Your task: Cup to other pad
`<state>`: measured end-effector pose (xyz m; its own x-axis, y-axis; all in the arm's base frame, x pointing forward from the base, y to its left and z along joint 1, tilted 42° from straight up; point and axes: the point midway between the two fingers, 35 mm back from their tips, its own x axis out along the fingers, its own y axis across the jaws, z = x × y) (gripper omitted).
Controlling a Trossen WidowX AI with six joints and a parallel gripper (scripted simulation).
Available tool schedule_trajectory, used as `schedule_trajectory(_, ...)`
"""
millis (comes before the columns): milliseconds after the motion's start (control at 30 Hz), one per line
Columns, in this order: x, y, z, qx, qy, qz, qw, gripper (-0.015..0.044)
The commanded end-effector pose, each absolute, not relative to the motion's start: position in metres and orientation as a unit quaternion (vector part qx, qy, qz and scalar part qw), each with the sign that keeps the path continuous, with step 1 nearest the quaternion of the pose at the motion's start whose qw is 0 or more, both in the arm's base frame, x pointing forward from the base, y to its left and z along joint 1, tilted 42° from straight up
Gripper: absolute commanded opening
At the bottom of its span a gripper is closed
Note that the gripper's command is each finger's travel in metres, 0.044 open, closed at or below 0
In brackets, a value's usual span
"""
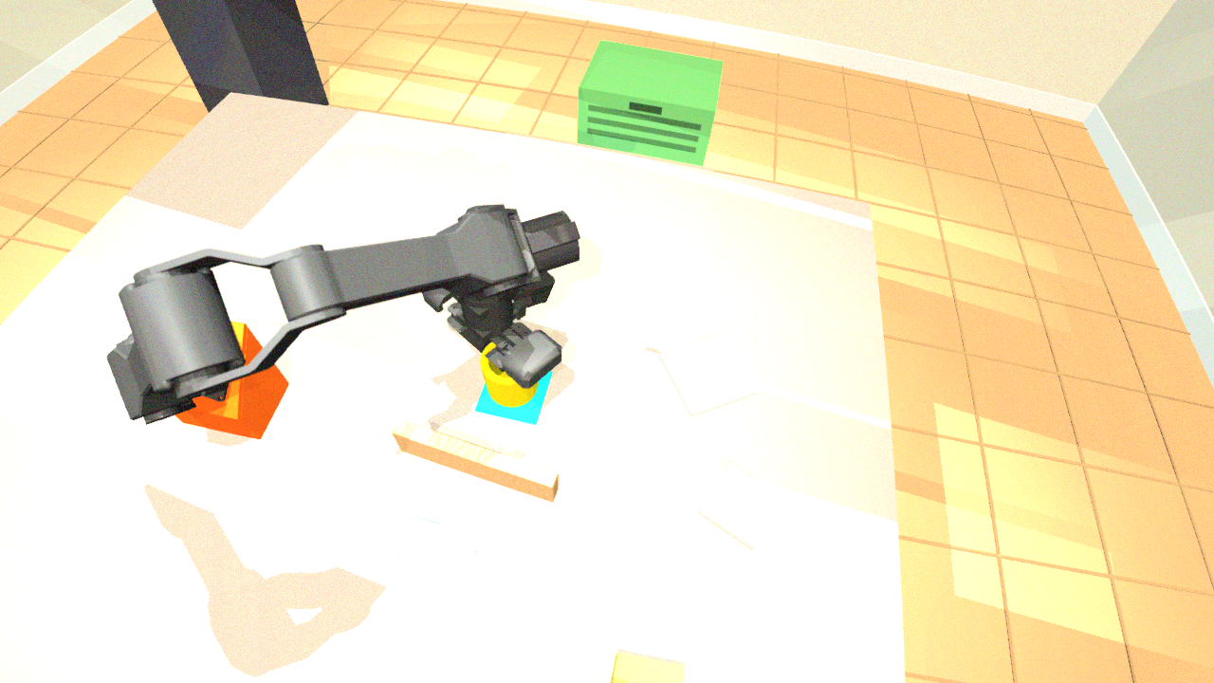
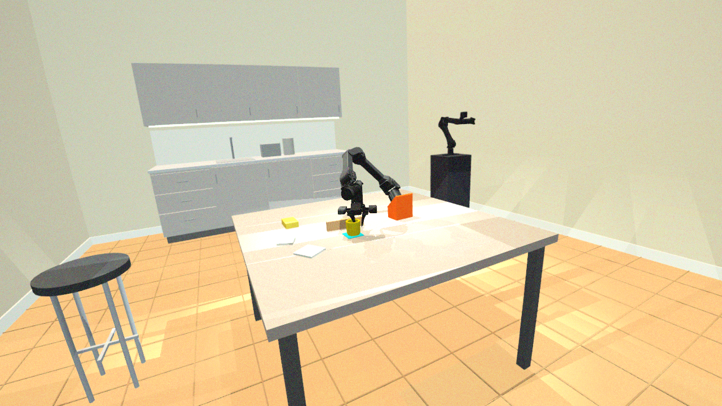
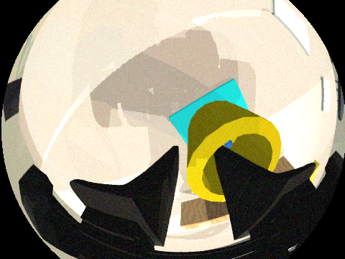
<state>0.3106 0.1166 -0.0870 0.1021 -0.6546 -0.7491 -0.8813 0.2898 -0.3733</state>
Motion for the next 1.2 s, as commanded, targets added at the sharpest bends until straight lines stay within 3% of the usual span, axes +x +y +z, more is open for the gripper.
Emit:
schedule_trajectory(0, 0.311, 0.122, -0.082, -0.582, 0.657, 0.123, 0.463, 0.0147)
schedule_trajectory(933, 0.3, 0.149, -0.049, -0.585, 0.656, 0.124, 0.46, 0.0147)
schedule_trajectory(1167, 0.3, 0.146, -0.053, -0.588, 0.657, 0.124, 0.454, 0.033)
